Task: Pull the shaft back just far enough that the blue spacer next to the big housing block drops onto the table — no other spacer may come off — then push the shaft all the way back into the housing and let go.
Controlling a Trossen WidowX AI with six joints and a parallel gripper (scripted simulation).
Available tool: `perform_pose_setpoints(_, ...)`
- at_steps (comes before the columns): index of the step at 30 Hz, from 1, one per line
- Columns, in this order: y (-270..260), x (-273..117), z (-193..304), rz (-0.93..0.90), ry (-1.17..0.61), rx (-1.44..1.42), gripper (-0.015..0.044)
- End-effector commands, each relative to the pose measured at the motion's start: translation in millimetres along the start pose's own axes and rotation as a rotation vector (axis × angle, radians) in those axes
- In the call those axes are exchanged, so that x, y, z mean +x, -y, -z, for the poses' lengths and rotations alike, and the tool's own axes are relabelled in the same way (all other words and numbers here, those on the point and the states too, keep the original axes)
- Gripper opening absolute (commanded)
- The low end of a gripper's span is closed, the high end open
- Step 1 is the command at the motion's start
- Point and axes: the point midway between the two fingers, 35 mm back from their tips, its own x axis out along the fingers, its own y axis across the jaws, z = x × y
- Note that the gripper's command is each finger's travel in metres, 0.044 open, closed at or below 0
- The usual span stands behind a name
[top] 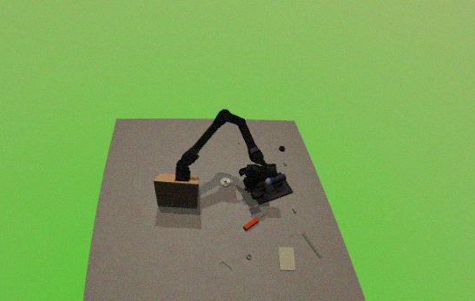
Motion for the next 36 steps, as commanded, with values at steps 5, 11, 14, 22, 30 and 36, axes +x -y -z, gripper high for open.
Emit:
perform_pose_setpoints(5,-0.3,-0.2,0.9,0.000,0.000,-0.004,0.0000)
perform_pose_setpoints(11,-0.3,-0.2,1.4,0.000,0.000,-0.004,0.0000)
perform_pose_setpoints(14,-0.2,-0.2,1.7,0.000,0.000,-0.004,0.0000)
perform_pose_setpoints(22,-0.2,-0.2,2.4,0.000,0.000,-0.004,0.0000)
perform_pose_setpoints(30,-0.2,-0.2,3.2,0.000,0.000,-0.004,0.0000)
perform_pose_setpoints(36,-0.2,-0.2,3.7,0.000,0.000,-0.004,0.0000)
